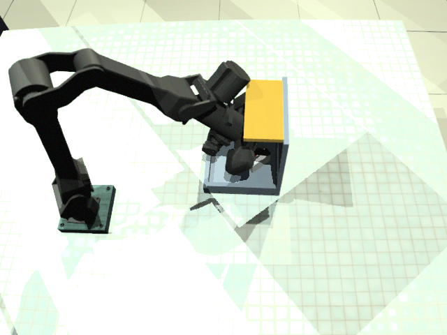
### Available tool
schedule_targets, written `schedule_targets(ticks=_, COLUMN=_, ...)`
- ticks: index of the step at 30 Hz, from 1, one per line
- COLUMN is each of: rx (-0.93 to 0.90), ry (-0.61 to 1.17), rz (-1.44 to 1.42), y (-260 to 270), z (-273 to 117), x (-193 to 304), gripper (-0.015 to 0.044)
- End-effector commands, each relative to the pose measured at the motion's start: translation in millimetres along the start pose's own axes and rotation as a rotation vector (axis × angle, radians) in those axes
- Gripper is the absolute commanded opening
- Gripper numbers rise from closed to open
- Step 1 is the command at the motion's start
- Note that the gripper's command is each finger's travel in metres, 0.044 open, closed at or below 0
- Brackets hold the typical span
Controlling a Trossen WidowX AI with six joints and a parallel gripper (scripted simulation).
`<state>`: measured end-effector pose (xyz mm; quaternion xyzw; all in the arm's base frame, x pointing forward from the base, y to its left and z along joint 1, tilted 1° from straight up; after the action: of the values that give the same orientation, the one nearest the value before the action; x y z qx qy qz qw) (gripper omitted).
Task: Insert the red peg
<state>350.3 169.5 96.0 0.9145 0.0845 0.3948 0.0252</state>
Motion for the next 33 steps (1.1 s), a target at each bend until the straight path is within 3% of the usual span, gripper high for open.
schedule_targets(ticks=1, rx=0.001, ry=-0.001, rz=0.000, y=-0.1, z=0.0, x=-0.2, gripper=0.0220)
schedule_targets(ticks=27, rx=0.005, ry=-0.021, rz=-0.007, y=-6.2, z=-55.0, x=-49.2, gripper=0.0220)
schedule_targets(ticks=33, rx=0.005, ry=-0.025, rz=-0.006, y=-9.7, z=-74.5, x=-46.9, gripper=0.0378)
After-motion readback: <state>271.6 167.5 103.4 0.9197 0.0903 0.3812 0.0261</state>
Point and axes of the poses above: the point midway between the two fingers, 35 mm back from their tips, its own z axis out along the fingers, its own y axis across the jaws, x = y × z, the point moved 4 cm from there along -z, back along the fingers, and after that the axes turned 11 degrees about -z, right-handed, at the moved point
